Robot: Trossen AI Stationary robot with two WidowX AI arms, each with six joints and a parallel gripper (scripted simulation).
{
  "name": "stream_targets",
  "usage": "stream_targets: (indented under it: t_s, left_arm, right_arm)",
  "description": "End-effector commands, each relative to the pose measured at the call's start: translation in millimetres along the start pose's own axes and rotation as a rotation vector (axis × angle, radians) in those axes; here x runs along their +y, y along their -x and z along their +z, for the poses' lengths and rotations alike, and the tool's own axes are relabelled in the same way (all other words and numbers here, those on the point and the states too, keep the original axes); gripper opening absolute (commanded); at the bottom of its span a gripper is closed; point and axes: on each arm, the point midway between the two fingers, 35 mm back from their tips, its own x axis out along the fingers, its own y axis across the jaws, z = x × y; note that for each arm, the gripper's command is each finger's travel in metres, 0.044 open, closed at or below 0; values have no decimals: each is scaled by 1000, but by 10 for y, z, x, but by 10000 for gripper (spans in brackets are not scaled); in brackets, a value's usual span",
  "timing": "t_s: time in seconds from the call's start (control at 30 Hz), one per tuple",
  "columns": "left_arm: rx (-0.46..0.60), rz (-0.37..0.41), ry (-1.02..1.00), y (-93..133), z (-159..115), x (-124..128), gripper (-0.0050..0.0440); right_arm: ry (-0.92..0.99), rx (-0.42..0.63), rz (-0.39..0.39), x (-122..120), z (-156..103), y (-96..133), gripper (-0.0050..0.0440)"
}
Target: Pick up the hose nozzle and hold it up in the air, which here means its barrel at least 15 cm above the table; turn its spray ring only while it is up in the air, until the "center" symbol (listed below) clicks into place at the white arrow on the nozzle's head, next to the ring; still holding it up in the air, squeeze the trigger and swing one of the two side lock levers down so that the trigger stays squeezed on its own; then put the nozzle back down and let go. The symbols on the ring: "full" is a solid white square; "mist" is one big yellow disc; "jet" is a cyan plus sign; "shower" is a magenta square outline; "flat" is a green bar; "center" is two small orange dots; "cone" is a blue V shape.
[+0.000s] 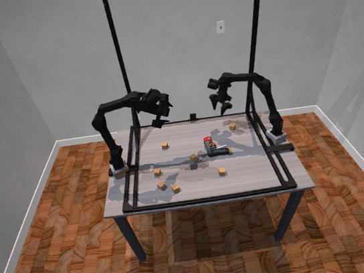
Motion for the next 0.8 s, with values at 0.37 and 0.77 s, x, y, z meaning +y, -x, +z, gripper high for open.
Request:
stream_targets:
  t_s: [0.37, 0.77]
  left_arm:
    - [-23, -16, 422, -96, -112, -121, 400]
    - [-35, -32, 757, -158, -197, -218, 400]
  right_arm:
    - [131, -42, 18, 99, -133, 20, 400]
    - [226, -75, 34, 177, -224, 28, 400]
